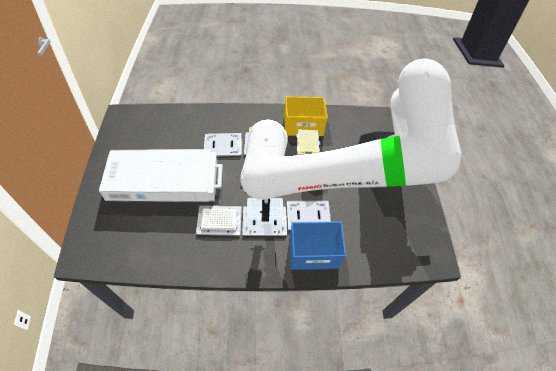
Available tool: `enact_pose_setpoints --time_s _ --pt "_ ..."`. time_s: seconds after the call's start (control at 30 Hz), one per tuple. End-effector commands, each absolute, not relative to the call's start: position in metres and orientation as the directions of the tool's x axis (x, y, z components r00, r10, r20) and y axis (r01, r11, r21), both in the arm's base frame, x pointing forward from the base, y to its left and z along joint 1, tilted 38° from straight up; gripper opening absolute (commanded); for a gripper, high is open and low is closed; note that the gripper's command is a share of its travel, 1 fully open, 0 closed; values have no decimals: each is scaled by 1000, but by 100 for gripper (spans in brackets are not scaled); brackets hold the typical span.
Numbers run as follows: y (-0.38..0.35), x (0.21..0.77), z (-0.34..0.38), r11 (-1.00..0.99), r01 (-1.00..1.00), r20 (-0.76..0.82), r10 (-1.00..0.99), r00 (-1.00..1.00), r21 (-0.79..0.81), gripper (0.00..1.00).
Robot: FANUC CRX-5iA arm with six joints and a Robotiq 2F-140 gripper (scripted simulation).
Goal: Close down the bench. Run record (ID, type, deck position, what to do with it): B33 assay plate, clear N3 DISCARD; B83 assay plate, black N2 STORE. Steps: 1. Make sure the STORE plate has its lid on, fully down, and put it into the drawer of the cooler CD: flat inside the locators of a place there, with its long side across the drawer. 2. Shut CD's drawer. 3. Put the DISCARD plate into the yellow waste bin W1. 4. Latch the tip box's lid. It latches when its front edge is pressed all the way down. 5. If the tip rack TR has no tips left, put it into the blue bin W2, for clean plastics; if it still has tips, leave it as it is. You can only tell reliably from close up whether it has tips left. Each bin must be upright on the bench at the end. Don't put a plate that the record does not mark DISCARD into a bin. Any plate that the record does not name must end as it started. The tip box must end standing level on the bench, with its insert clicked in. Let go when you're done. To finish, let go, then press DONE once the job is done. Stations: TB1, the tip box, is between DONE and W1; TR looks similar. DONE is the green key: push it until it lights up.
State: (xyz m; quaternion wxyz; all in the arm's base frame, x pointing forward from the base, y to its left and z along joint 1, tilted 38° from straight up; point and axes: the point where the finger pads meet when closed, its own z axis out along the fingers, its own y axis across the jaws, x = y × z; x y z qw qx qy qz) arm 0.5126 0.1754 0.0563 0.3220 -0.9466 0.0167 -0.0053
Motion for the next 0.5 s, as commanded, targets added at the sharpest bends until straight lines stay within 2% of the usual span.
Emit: enact_pose_setpoints --time_s 0.0,0.47 --pt "172 513 61 -792 -28 1 -36 999 -610 10" --pt "162 513 74 -792 -28 1 -36 999 -610 10"
